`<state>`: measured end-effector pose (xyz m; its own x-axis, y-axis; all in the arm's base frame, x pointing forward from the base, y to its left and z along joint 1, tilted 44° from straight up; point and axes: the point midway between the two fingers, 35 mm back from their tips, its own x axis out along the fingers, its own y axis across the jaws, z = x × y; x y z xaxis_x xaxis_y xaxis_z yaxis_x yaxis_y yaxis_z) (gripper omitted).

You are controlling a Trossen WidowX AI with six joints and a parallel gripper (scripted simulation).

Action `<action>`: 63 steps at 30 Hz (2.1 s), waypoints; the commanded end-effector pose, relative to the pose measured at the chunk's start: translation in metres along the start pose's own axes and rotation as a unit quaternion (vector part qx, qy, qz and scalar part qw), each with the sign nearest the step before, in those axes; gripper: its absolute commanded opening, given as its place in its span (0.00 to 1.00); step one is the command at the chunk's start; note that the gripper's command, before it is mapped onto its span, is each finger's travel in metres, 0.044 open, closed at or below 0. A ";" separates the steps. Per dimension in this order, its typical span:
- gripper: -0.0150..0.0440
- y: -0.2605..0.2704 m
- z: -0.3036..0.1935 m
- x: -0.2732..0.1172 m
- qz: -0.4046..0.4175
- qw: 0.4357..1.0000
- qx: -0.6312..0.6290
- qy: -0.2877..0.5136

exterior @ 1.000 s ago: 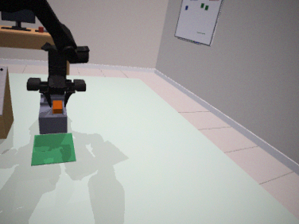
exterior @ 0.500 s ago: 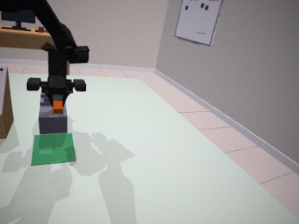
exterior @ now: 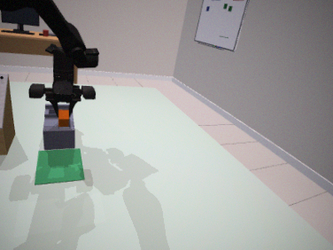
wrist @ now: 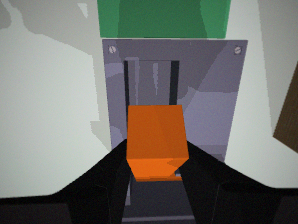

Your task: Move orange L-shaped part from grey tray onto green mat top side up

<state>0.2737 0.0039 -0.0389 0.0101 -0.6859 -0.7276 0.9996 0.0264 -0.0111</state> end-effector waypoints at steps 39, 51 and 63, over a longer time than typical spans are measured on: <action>0.25 0.001 -0.001 -0.069 0.002 1.000 0.002 0.003; 0.25 0.001 -0.001 -0.078 0.002 1.000 0.002 0.003; 0.25 -0.002 0.041 -0.074 0.002 1.000 0.001 0.002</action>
<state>0.2738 0.0374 0.0343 0.0153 -0.6786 -0.7344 0.9997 0.0251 -0.0024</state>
